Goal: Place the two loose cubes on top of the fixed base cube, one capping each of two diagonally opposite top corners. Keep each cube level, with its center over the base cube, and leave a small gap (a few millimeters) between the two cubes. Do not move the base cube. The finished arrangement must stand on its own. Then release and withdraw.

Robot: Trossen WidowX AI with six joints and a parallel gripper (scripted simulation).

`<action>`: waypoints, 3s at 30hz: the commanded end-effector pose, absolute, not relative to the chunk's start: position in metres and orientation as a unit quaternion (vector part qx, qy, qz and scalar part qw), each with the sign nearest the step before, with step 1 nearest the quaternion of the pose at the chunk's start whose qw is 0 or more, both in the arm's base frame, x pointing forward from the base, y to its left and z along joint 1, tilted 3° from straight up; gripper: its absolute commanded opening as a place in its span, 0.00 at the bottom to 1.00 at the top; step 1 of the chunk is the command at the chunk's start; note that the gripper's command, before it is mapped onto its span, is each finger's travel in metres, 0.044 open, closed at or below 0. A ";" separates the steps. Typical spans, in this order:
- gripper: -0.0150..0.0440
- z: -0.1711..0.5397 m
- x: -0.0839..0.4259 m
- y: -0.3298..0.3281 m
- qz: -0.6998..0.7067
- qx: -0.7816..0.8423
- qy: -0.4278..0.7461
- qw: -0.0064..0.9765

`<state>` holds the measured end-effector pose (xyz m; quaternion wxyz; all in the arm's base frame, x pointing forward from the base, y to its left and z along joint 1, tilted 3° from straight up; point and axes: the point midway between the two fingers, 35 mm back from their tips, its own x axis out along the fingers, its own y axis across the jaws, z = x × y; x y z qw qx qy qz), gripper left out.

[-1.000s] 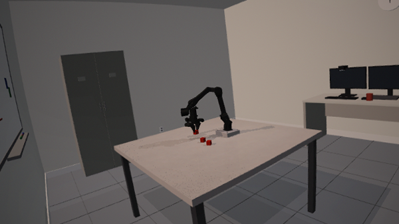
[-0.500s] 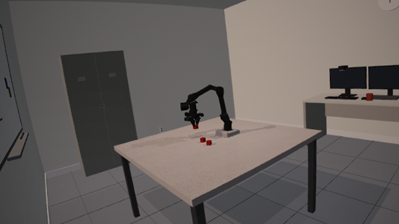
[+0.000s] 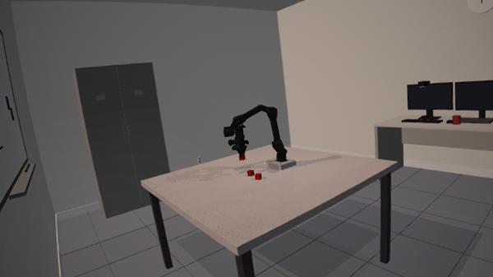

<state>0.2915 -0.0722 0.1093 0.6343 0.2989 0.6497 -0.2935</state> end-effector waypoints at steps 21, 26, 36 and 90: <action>0.43 0.092 0.300 0.001 0.075 -0.055 0.710 0.699; 0.43 0.089 0.300 0.017 0.155 -0.133 0.697 0.688; 0.43 0.082 0.297 0.049 0.308 -0.282 0.644 0.641; 0.43 0.045 0.287 0.089 0.478 -0.448 0.532 0.537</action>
